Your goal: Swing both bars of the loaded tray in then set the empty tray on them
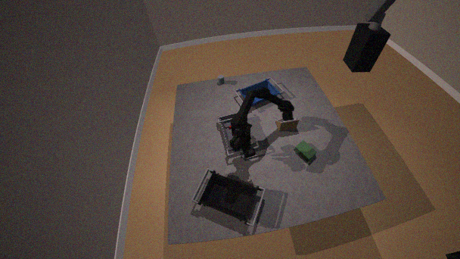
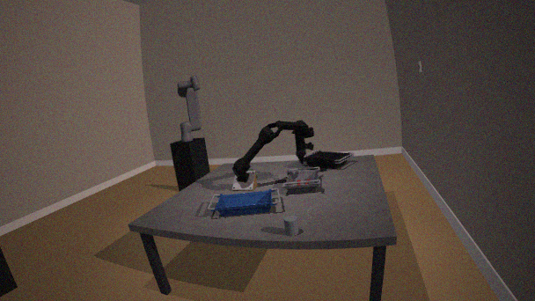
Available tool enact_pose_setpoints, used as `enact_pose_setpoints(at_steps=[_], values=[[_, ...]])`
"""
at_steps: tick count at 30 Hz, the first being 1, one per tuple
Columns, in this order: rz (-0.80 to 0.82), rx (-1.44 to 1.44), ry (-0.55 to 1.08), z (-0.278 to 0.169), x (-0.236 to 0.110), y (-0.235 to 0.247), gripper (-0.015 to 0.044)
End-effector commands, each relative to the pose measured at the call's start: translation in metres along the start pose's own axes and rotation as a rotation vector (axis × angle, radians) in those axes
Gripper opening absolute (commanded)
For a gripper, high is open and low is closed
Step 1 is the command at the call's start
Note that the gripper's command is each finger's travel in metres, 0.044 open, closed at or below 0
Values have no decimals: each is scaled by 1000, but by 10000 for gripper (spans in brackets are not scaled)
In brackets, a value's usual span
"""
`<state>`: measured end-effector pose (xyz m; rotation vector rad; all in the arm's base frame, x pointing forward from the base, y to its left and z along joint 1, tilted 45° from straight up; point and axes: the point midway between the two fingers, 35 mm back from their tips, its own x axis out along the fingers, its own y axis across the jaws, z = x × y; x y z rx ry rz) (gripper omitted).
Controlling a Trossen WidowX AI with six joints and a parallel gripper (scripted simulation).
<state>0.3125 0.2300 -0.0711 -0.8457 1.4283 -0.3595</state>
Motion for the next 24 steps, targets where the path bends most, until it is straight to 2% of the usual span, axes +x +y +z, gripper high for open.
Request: enact_pose_setpoints(at_steps=[1, 7, 20, 24], values=[[9, 36, 9, 5, 3, -4, 90], [9, 36, 9, 6, 9, -4, 90], [7, 37, 8, 5, 58, -4, 90], [6, 37, 8, 5, 63, -4, 90]])
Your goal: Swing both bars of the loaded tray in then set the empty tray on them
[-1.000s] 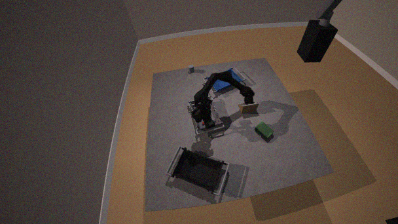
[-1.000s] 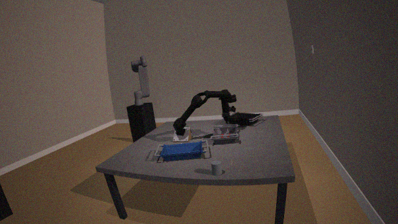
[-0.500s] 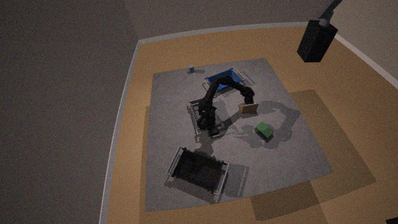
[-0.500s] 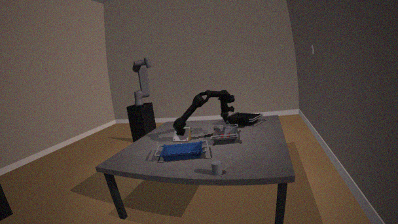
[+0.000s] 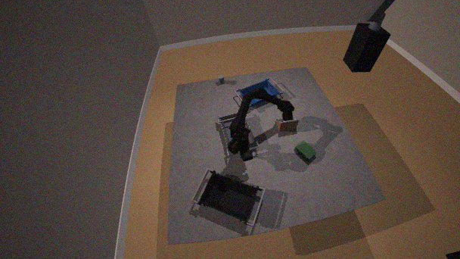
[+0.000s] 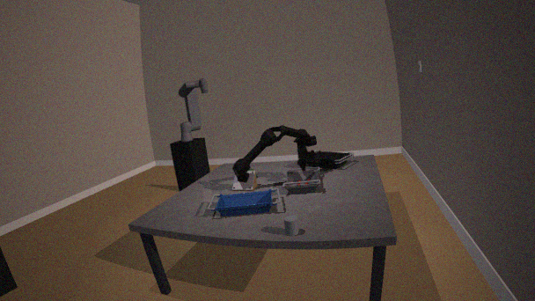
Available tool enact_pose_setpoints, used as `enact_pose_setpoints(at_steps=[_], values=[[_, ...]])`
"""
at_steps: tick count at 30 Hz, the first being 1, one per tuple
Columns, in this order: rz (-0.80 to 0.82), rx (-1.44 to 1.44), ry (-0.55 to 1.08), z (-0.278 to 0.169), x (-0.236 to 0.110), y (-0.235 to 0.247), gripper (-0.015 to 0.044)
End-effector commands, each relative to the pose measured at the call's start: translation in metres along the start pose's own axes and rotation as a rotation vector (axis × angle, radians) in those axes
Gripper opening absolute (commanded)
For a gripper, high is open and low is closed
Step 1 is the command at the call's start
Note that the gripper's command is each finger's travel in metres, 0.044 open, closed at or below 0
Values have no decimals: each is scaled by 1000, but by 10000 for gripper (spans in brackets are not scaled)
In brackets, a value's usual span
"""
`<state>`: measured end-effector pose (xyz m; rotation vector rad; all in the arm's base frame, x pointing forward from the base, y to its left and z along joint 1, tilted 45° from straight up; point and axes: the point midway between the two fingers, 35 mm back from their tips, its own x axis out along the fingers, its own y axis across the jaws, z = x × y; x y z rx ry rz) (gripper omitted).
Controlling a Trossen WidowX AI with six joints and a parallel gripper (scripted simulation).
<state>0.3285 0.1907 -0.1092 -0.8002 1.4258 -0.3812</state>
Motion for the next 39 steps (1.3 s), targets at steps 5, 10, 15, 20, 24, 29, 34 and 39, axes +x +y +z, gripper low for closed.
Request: enact_pose_setpoints(at_steps=[5, 10, 15, 20, 24, 29, 34, 39], values=[[-7, -7, 3, -2, 3, -2, 90], [-7, -7, 3, -2, -18, -13, 90], [-8, -7, 4, -1, -25, -24, 90], [-8, -7, 4, -1, -28, -38, 90], [-9, -7, 4, -1, -27, -50, 90], [-11, -7, 4, -1, -16, -66, 90], [-12, -7, 4, -1, -8, -75, 90], [-10, -8, 4, 0, -24, -73, 90]])
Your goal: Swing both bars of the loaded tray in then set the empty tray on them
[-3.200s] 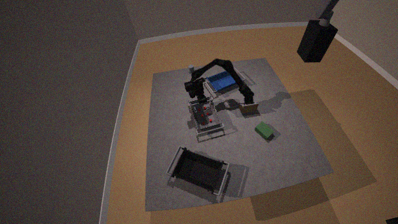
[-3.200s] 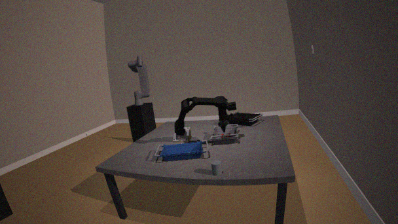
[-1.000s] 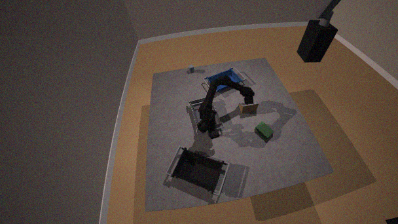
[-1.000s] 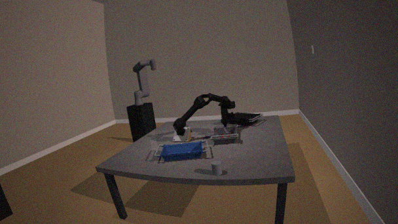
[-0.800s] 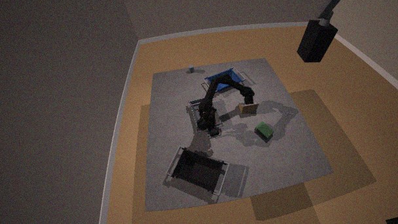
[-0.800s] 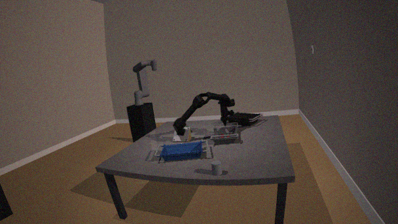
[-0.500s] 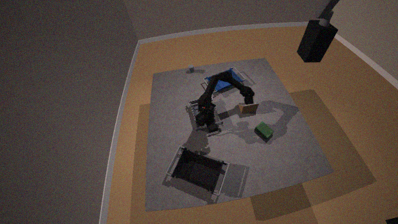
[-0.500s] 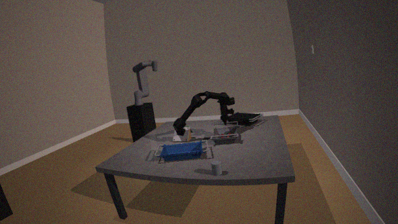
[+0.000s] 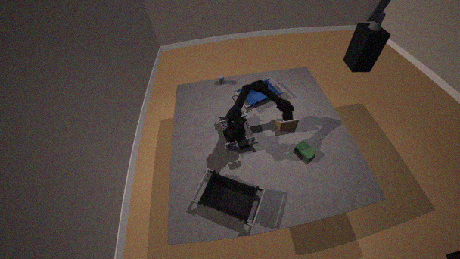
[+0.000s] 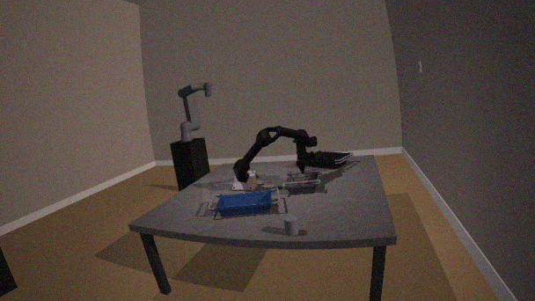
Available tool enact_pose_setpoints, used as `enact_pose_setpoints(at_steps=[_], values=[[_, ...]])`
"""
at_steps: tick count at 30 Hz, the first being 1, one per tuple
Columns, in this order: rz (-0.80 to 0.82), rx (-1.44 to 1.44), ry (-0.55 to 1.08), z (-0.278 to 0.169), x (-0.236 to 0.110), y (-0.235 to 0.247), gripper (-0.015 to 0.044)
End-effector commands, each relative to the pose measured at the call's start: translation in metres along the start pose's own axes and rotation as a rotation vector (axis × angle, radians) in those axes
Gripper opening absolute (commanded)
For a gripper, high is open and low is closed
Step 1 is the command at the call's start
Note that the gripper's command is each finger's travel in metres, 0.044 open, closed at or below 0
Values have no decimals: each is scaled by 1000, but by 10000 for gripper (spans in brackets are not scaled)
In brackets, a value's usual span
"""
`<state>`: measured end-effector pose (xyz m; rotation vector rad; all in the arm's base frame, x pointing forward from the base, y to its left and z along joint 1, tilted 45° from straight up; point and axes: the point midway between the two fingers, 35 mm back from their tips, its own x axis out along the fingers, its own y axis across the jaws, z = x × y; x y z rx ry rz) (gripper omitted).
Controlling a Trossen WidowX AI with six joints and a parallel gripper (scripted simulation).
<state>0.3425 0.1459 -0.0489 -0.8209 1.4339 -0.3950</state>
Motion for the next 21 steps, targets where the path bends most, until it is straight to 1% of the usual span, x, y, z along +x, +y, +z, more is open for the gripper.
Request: enact_pose_setpoints(at_steps=[1, 4, 6, 7, 21], values=[[9, 2, -9, 1, -18, 3, 90], [10, 2, -9, 1, -36, 5, 90], [9, 2, -9, 1, -40, 5, 90], [5, -1, -12, 1, -31, 4, 90], [5, -1, -12, 1, -31, 4, 90]])
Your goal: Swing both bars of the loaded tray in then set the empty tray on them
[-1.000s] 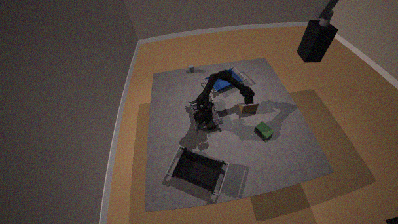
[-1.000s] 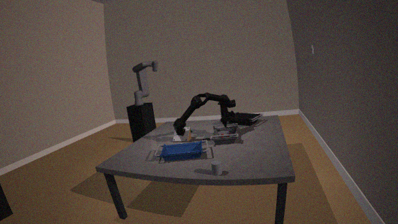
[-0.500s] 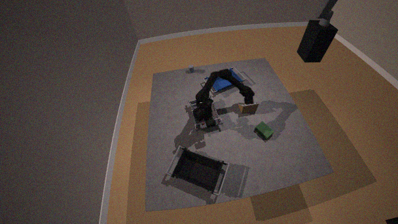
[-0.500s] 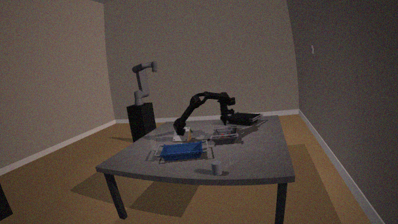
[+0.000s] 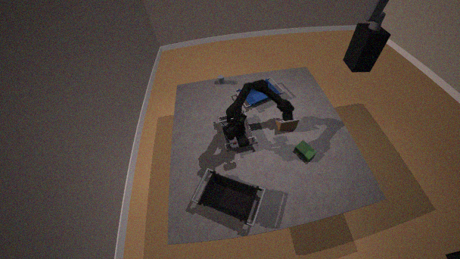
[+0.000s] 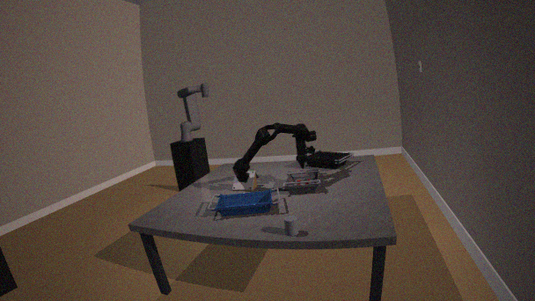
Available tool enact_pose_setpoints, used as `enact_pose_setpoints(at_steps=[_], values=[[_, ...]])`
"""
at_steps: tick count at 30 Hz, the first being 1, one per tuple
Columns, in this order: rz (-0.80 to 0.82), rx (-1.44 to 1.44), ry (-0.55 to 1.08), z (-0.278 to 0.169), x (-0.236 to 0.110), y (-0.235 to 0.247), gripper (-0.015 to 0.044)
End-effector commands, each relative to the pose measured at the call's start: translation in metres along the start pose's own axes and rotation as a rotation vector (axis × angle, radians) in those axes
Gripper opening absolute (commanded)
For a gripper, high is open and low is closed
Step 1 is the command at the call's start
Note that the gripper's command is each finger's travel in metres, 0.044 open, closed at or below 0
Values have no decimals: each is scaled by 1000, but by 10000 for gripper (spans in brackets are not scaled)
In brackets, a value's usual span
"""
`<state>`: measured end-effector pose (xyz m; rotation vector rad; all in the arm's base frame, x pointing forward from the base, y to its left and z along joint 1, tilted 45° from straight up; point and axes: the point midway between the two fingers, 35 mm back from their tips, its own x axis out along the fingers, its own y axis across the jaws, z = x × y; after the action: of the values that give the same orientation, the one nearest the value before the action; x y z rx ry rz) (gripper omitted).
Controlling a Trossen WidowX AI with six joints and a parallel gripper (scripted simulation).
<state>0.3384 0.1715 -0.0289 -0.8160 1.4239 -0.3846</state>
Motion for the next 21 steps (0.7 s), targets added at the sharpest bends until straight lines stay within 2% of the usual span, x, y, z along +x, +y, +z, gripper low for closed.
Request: enact_pose_setpoints(at_steps=[1, 6, 10, 21], values=[[-1, -3, 1, 0, 1, 0, 90], [-1, -3, 1, 0, 1, 0, 90], [-1, -3, 1, 0, 1, 0, 0], [0, 0, 0, 0, 0, 0, 0]])
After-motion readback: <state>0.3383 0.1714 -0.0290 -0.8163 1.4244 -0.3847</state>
